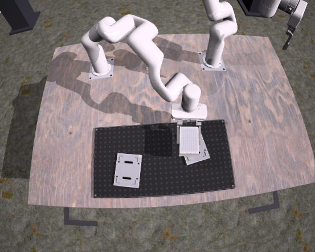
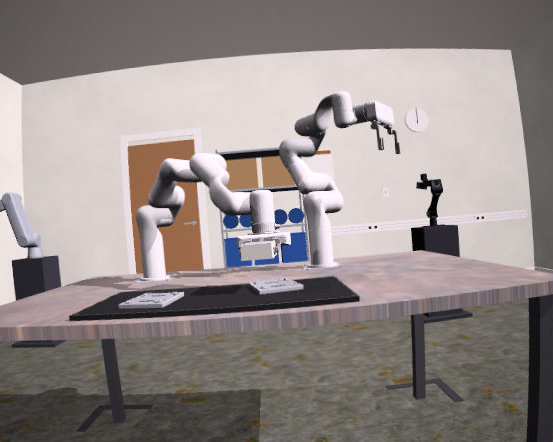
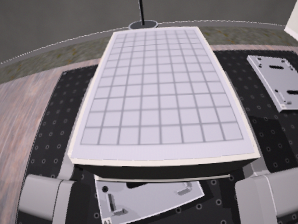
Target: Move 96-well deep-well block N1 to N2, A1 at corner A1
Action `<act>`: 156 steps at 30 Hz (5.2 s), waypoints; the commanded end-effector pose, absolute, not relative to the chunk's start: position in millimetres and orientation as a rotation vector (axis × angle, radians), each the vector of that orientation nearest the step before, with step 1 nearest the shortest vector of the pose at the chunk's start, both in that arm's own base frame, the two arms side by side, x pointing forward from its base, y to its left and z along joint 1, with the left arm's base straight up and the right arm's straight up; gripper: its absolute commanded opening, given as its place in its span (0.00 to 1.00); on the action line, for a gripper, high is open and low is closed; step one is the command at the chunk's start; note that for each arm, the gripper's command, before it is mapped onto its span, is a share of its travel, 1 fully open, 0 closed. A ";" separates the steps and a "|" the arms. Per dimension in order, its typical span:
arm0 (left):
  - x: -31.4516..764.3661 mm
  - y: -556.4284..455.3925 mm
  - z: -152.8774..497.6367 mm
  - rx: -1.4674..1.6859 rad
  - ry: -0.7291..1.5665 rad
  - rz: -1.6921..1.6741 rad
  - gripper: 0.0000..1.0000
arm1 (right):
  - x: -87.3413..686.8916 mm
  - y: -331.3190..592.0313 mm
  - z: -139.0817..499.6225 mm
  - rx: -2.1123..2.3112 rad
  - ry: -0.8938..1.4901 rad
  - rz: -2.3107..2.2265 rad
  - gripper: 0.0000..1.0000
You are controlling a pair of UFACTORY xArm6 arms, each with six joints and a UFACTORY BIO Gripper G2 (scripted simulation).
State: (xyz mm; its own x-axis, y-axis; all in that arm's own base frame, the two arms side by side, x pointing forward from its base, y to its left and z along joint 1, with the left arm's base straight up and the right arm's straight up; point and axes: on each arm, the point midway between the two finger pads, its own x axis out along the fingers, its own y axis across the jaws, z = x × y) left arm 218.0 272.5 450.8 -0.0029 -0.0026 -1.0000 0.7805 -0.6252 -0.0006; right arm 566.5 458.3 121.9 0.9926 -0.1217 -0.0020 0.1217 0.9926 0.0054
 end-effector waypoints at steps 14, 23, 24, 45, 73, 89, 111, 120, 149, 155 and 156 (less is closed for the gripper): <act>218.0 272.6 452.1 1.686 0.810 -1.688 1.00 | 583.1 408.4 125.1 0.004 -0.003 -0.158 0.00; 218.0 272.6 452.1 1.686 0.810 -1.688 1.00 | 591.5 379.6 125.0 0.004 -0.003 -0.158 0.00; 218.0 272.6 452.1 1.686 0.810 -1.688 1.00 | 592.4 376.3 125.0 0.004 -0.004 -0.158 0.00; 218.0 272.6 452.1 1.686 0.810 -1.688 1.00 | 609.1 318.6 124.9 0.003 -0.004 -0.158 0.00; 218.0 272.6 452.1 1.686 0.810 -1.688 1.00 | 632.3 238.4 124.8 0.003 -0.004 -0.158 0.00; 218.0 272.6 452.1 1.686 0.810 -1.688 1.00 | 645.3 193.5 124.8 0.002 -0.004 -0.158 0.00; 218.0 272.6 452.1 1.686 0.810 -1.688 1.00 | 654.0 163.8 124.8 0.002 -0.004 -0.158 0.00; 218.0 272.6 452.1 1.686 0.810 -1.688 1.00 | 653.8 164.4 124.8 0.002 -0.004 -0.158 0.00; 218.0 272.6 452.1 1.686 0.810 -1.688 1.00 | 653.5 165.6 108.1 0.002 -0.004 -0.158 0.00; 218.0 272.6 452.1 1.686 0.810 -1.688 1.00 | 653.5 165.7 98.1 0.002 -0.004 -0.158 0.00; 218.0 272.6 452.1 1.686 0.810 -1.688 1.00 | 653.5 165.7 96.4 0.002 -0.004 -0.158 0.00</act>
